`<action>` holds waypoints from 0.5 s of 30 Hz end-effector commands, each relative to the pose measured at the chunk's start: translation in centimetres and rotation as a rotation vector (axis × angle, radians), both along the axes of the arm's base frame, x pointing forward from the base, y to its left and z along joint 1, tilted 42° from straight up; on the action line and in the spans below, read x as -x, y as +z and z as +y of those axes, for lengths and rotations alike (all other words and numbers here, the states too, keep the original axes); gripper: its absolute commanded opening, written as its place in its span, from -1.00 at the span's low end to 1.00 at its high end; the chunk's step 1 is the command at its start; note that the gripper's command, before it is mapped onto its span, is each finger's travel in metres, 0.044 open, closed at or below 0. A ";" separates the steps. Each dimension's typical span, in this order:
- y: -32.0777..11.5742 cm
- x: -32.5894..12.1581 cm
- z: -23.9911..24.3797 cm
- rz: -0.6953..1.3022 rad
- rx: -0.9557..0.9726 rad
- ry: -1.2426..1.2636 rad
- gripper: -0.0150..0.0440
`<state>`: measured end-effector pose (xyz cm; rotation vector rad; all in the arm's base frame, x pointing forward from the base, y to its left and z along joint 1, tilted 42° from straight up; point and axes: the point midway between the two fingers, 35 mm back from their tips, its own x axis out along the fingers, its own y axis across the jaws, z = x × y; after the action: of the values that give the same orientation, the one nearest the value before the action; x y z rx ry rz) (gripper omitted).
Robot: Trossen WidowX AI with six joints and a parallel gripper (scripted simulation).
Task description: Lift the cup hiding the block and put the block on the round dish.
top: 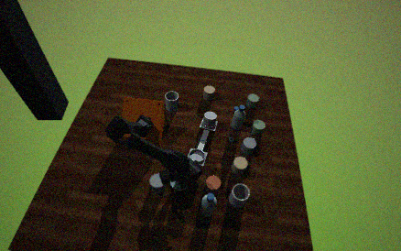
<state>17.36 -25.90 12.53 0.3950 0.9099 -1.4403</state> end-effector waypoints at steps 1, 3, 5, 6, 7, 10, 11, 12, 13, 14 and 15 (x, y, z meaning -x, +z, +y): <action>-0.7 0.1 -0.3 0.006 -0.009 0.005 -0.49; -0.2 0.1 -0.1 0.001 -0.001 0.000 -0.40; -0.2 0.1 -0.1 0.001 -0.001 0.000 -0.22; -0.2 0.1 -0.1 0.001 -0.001 0.000 -0.14; -0.2 0.1 -0.1 0.001 -0.001 0.000 -0.05; -0.2 0.1 -0.1 0.001 -0.001 0.000 0.22; -0.2 0.1 -0.1 0.001 -0.001 0.000 0.31; -0.2 0.1 -0.1 0.001 -0.001 0.000 0.40; -0.2 0.1 -0.1 0.001 -0.001 0.000 0.49; -0.2 0.1 -0.1 0.001 -0.001 0.000 0.58; -0.2 0.1 -0.1 0.001 -0.001 0.000 0.67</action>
<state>17.32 -26.04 12.29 0.3948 0.9128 -1.4385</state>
